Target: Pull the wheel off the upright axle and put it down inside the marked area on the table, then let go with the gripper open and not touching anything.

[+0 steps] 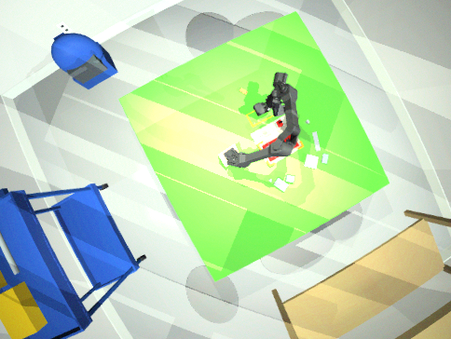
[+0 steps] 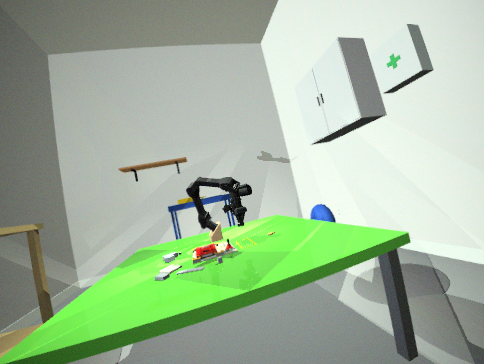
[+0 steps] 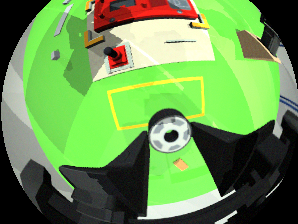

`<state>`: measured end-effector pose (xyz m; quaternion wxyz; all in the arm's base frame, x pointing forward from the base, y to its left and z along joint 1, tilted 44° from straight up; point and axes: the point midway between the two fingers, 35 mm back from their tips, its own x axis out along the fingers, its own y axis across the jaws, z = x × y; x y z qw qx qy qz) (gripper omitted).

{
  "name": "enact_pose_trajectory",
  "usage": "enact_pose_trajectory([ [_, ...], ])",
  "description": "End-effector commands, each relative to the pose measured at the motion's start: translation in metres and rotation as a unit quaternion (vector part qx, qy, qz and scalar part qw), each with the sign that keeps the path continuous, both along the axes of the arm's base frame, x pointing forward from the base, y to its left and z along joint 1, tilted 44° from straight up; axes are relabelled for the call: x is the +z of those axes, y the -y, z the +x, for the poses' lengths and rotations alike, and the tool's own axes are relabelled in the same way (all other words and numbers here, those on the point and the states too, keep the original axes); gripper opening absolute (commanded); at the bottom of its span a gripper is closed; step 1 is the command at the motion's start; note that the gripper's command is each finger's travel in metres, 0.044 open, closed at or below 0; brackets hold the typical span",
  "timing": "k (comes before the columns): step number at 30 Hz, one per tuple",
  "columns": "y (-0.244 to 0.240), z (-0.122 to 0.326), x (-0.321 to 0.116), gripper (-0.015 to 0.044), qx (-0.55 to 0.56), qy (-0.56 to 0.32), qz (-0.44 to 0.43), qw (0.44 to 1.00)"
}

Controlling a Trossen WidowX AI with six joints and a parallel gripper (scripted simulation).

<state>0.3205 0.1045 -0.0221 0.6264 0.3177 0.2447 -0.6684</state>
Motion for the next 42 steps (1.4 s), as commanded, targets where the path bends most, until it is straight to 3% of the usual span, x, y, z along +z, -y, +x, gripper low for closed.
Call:
enact_pose_trajectory([
  [1,-0.002,-0.002,-0.004,0.0,-0.004,0.004,0.001,1.0],
  [26,0.069,-0.004,-0.079,0.0,-0.004,0.004,0.0,1.0],
  [37,0.066,-0.004,-0.074,0.0289,-0.01,0.001,0.0,1.0],
  [42,0.041,-0.003,-0.05,0.03,-0.006,0.003,0.001,1.0],
])
